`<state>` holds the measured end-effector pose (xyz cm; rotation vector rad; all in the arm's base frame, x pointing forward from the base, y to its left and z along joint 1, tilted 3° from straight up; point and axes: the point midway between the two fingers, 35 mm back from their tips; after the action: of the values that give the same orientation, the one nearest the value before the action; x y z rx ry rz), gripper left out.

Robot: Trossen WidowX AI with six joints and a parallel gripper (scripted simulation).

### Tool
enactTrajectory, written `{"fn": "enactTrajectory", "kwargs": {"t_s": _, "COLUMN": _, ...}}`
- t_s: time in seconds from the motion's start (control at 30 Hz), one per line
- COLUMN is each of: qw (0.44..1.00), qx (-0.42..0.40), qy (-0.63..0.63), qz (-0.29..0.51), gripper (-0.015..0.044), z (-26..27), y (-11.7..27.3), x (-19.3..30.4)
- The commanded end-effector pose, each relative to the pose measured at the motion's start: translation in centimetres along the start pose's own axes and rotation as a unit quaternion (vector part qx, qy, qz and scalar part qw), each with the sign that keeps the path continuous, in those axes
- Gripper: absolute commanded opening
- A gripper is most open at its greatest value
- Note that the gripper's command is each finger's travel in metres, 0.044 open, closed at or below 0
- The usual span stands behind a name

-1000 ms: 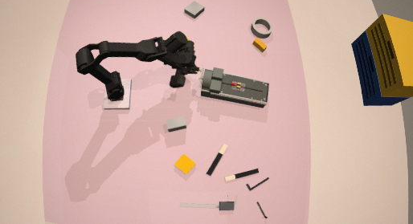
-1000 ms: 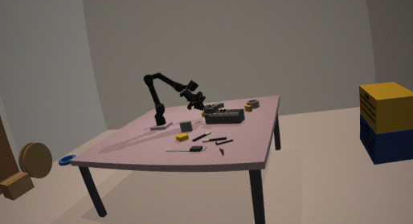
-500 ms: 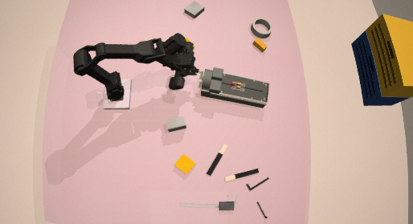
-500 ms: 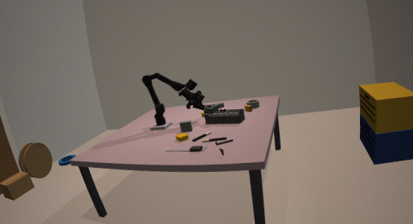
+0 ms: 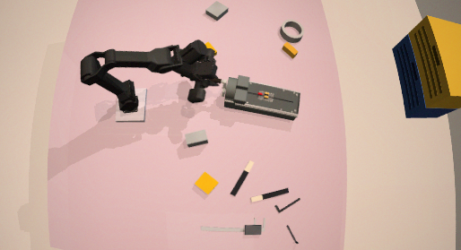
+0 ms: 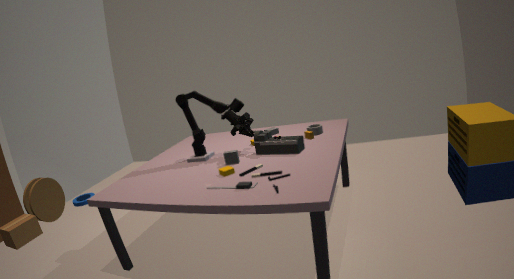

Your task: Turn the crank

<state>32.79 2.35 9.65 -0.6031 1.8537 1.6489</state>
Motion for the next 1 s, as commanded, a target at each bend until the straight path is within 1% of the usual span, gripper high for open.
{"fn": "enactTrajectory", "kwargs": {"t_s": 0.0, "qw": 1.000, "qx": 0.010, "qy": -0.003, "qz": -0.003, "gripper": 0.0000, "z": -0.9, "y": 0.2, "x": 0.1}}
{"fn": "enactTrajectory", "kwargs": {"t_s": 0.97, "qw": 1.000, "qx": 0.010, "qy": -0.003, "qz": -0.003, "gripper": 0.0000, "z": -2.0, "y": -0.1, "x": 0.5}}
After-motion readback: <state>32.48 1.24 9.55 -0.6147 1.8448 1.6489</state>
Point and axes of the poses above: the point midway between the two fingers, 35 mm back from their tips, its own y axis back along the fingers, its own z axis across the jaws, x = y × z, and after that the axes turned 10 degrees about y, right-handed
